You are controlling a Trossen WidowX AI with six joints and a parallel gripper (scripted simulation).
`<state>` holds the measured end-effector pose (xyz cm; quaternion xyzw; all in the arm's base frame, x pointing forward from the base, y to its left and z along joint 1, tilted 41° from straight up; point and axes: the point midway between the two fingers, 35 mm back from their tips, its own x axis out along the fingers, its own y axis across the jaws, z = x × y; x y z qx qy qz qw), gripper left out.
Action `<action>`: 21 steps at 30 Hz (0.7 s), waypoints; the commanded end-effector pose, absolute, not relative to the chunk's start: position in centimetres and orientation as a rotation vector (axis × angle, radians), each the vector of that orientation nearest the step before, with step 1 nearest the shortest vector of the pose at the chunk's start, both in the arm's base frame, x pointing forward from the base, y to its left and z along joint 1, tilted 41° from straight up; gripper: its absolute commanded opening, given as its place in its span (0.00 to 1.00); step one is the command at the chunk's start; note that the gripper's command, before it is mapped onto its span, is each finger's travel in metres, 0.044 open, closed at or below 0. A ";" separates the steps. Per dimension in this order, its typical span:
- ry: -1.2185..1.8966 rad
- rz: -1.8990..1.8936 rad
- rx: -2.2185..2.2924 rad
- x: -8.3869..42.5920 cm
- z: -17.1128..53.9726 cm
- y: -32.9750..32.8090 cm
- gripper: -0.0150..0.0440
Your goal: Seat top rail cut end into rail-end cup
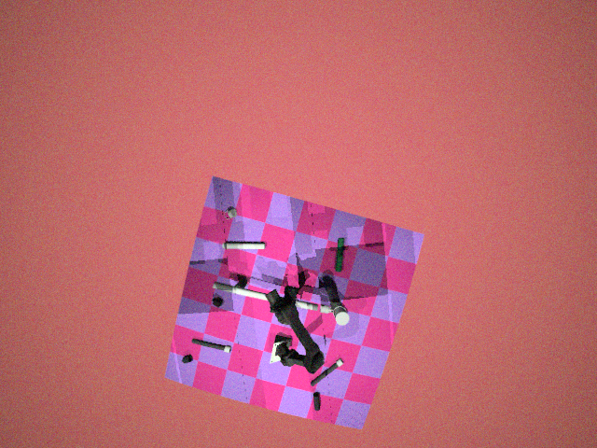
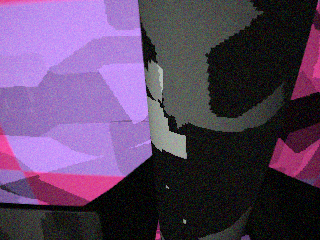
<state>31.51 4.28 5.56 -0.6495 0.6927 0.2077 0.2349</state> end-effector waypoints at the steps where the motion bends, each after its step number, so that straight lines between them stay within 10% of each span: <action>1: 1.897 0.569 -1.788 31.5 5.6 4.3 0.25; 21: 1.897 0.569 -1.788 31.8 6.3 4.8 0.25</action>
